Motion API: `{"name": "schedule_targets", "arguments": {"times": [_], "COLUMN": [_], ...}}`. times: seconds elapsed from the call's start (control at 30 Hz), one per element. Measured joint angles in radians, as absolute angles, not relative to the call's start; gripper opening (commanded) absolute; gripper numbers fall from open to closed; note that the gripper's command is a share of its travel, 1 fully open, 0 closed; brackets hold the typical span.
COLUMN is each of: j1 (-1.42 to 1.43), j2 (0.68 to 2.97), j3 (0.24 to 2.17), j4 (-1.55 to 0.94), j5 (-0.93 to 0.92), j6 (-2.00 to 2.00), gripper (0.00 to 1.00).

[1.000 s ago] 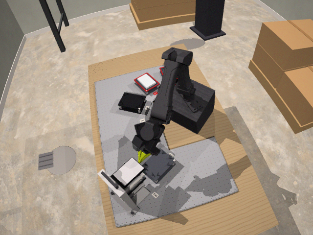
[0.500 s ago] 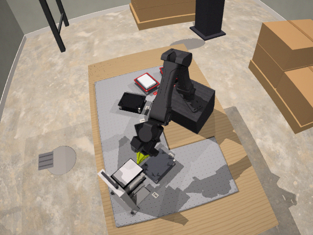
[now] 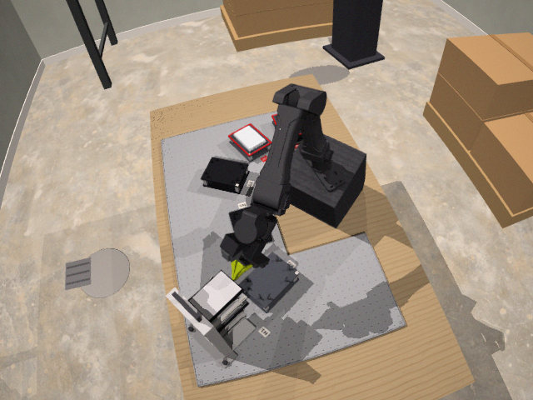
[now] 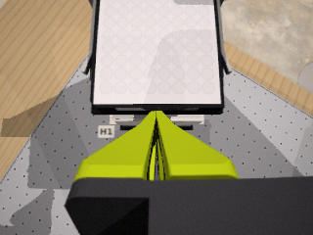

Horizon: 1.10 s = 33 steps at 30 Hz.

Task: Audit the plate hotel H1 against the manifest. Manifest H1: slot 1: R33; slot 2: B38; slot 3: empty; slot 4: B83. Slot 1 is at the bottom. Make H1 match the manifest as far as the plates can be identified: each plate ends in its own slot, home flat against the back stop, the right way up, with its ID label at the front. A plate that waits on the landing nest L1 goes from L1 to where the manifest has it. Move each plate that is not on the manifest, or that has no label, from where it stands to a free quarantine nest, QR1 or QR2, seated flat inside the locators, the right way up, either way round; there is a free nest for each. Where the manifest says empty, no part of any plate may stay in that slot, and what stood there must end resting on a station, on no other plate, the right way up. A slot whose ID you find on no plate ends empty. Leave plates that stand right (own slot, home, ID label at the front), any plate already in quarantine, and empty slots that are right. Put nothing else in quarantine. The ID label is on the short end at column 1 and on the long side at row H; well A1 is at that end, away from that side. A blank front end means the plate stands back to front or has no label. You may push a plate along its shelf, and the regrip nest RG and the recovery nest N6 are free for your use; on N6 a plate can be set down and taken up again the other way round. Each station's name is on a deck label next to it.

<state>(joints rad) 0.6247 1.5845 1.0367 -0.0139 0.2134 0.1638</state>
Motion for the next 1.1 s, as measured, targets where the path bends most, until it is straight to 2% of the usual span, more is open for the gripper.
{"name": "schedule_targets", "arguments": {"times": [1.1], "j1": [0.624], "j2": [1.586], "j3": [1.045], "j4": [-0.028], "j5": [0.211], "j6": [0.163], "gripper": [0.0]}}
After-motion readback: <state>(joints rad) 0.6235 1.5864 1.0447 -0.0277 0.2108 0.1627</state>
